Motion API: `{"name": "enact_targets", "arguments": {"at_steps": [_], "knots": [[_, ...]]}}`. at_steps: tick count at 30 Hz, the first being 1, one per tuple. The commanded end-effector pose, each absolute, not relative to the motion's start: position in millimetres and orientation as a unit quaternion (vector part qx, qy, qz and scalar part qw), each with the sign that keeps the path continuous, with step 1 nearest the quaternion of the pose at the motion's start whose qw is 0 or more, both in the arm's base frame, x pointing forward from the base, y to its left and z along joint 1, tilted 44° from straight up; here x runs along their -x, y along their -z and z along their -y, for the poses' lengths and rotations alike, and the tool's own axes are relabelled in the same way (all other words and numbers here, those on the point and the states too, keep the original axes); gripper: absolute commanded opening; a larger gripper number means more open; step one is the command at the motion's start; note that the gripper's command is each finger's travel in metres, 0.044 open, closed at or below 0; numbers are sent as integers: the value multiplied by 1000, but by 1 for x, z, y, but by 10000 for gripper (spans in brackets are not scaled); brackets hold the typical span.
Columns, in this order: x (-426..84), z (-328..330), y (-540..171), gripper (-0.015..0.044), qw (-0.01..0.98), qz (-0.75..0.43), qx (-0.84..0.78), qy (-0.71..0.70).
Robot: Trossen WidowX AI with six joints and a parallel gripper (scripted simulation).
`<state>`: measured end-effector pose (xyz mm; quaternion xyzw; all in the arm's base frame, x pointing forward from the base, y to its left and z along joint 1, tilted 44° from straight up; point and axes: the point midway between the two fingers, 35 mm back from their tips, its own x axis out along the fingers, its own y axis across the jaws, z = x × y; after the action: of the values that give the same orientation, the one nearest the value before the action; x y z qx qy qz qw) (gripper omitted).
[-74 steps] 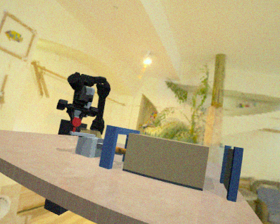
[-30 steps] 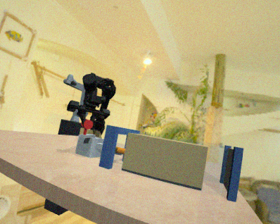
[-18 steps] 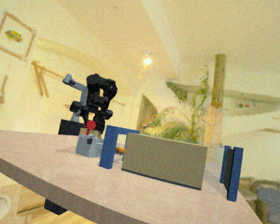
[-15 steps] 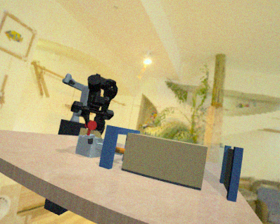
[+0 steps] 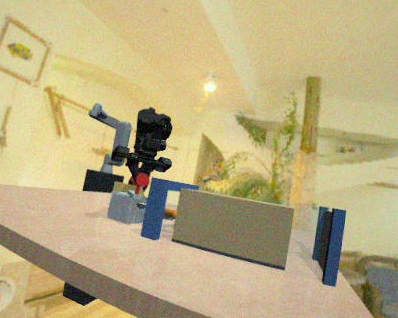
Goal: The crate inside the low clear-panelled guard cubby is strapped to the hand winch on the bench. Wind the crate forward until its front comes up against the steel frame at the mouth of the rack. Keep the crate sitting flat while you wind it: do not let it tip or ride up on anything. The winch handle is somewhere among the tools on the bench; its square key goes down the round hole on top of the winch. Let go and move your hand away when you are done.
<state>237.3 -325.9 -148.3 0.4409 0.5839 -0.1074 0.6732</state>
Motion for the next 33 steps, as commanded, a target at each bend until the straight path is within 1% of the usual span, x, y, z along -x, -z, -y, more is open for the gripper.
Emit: {"name": "enact_targets", "arguments": {"at_steps": [1, 33], "knots": [[-247, 312, 142, 0, 670, -582, -450, 95], [-267, 276, 111, 0, 669, -582, -452, 93]]}}
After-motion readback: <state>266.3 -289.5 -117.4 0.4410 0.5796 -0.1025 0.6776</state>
